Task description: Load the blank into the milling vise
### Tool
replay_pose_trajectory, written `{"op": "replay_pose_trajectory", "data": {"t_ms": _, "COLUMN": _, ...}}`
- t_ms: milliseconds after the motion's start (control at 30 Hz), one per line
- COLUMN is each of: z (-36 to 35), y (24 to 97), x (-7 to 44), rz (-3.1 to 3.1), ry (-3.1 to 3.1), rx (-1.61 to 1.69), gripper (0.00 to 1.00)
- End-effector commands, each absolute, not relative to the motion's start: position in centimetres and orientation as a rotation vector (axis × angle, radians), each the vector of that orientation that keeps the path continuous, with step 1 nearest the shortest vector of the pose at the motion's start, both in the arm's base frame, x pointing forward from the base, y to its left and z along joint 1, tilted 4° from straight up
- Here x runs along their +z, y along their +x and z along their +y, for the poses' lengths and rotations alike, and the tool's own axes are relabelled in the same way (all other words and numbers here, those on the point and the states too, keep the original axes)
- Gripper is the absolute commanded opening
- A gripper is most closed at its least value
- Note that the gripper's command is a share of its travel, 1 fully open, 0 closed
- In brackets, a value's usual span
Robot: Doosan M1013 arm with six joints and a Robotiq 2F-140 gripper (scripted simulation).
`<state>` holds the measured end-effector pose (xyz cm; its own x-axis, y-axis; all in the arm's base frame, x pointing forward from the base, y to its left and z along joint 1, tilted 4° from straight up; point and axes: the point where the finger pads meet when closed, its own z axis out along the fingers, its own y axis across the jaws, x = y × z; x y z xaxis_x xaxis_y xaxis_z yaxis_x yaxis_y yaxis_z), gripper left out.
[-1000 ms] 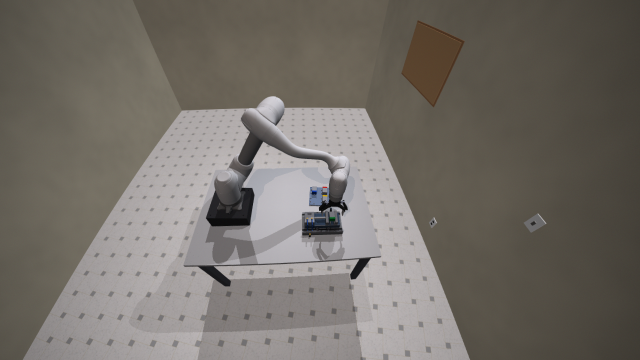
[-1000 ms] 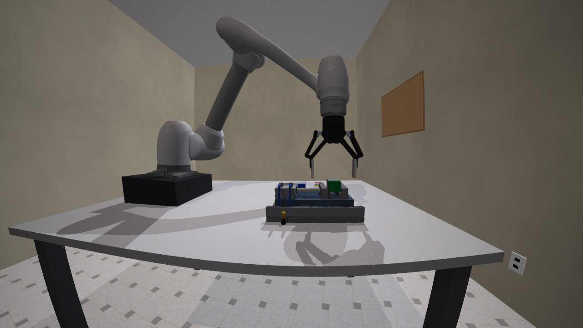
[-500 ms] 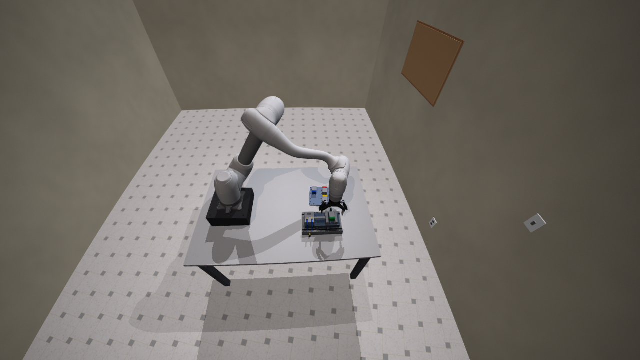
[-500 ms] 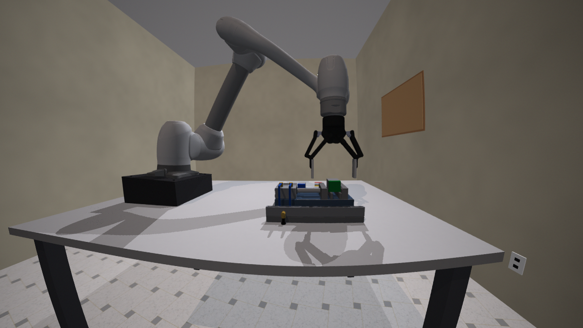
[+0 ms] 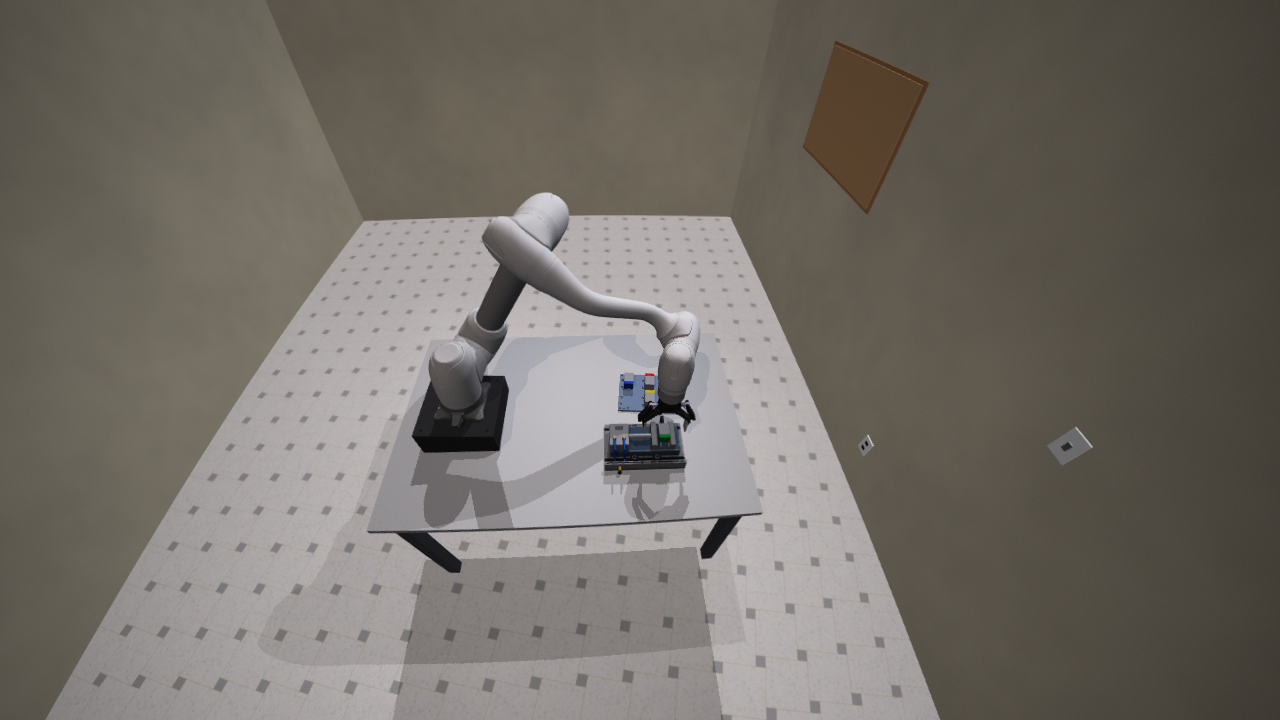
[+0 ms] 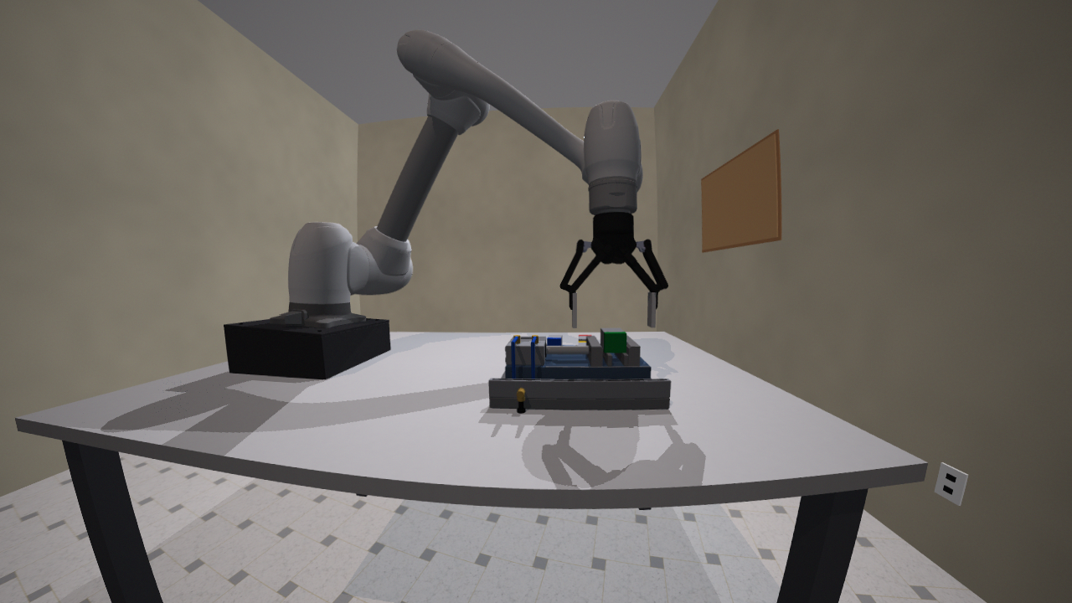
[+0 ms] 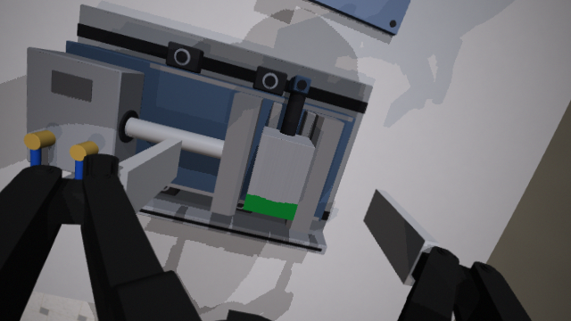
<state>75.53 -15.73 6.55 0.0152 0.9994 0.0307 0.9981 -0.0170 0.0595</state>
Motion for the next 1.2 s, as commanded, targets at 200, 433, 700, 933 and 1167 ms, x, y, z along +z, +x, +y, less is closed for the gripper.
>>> {"op": "replay_pose_trajectory", "data": {"t_ms": 200, "z": -15.73, "y": 75.53, "x": 6.57, "rz": 2.188, "ry": 2.223, "rx": 0.1, "gripper": 1.0}}
{"op": "replay_pose_trajectory", "data": {"t_ms": 433, "z": -15.73, "y": 75.53, "x": 6.57, "rz": 2.188, "ry": 2.223, "rx": 0.1, "gripper": 1.0}}
{"op": "replay_pose_trajectory", "data": {"t_ms": 700, "z": -15.73, "y": 75.52, "x": 6.73, "rz": 2.188, "ry": 2.223, "rx": 0.1, "gripper": 1.0}}
{"op": "replay_pose_trajectory", "data": {"t_ms": 933, "z": -15.74, "y": 75.52, "x": 6.87, "rz": 2.188, "ry": 2.223, "rx": 0.1, "gripper": 1.0}}
{"op": "replay_pose_trajectory", "data": {"t_ms": 1167, "z": -15.74, "y": 75.51, "x": 6.97, "rz": 2.188, "ry": 2.223, "rx": 0.1, "gripper": 1.0}}
